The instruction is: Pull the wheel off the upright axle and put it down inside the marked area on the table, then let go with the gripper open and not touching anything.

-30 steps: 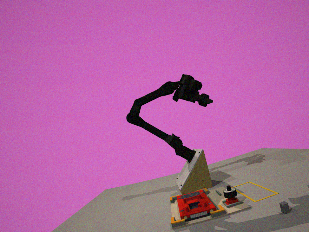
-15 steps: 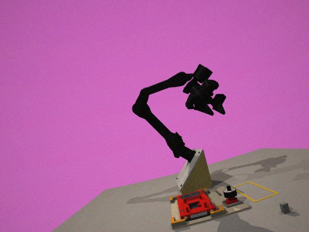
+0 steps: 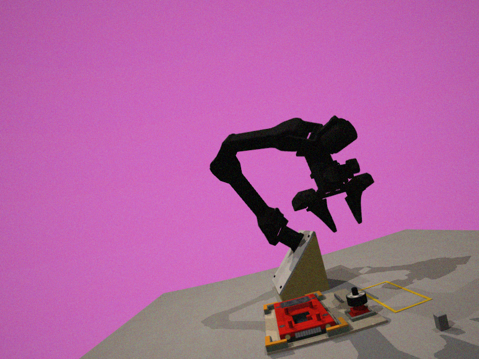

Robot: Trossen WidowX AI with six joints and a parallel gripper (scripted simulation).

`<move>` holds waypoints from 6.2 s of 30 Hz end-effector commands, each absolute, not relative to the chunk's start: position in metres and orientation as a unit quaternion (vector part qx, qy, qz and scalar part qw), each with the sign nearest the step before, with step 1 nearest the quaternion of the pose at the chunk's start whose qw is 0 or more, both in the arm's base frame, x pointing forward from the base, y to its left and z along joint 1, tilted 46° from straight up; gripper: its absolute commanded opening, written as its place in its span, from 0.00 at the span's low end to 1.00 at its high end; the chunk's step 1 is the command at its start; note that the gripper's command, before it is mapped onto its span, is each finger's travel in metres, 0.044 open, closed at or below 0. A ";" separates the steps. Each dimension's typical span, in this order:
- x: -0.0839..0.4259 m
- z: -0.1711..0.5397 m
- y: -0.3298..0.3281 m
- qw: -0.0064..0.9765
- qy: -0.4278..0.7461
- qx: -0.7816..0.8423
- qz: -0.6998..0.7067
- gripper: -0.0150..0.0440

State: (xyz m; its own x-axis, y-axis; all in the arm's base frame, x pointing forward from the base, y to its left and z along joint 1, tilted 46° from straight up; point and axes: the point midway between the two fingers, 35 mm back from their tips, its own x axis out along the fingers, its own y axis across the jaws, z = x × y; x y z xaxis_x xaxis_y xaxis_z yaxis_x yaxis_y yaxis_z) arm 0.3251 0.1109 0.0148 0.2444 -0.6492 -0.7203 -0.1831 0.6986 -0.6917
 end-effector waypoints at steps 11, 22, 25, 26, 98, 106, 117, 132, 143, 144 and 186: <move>0.358 -0.013 0.044 0.668 0.633 -0.288 -0.264 0.76; 0.367 -0.025 0.031 0.668 0.633 -0.288 -0.263 0.76; 0.368 -0.039 0.017 0.668 0.633 -0.288 -0.263 0.76; 0.369 -0.043 0.012 0.668 0.633 -0.288 -0.264 0.76; 0.365 -0.051 0.003 0.667 0.635 -0.286 -0.265 0.25; 0.365 -0.049 0.005 0.667 0.634 -0.286 -0.265 0.25; 0.365 -0.046 0.008 0.667 0.634 -0.287 -0.265 0.25; 0.365 -0.043 0.011 0.668 0.634 -0.287 -0.265 0.25; 0.364 -0.040 0.014 0.668 0.634 -0.288 -0.265 0.25; 0.364 -0.040 0.014 0.668 0.634 -0.288 -0.265 0.25; 0.327 -0.060 0.084 0.668 0.635 -0.288 -0.259 0.25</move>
State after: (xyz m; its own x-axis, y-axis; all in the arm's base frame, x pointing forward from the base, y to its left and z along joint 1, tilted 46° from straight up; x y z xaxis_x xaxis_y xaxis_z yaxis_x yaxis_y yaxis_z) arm 0.3377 0.0731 -0.0487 0.0622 -0.7152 -0.6961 -0.0216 0.6963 -0.7174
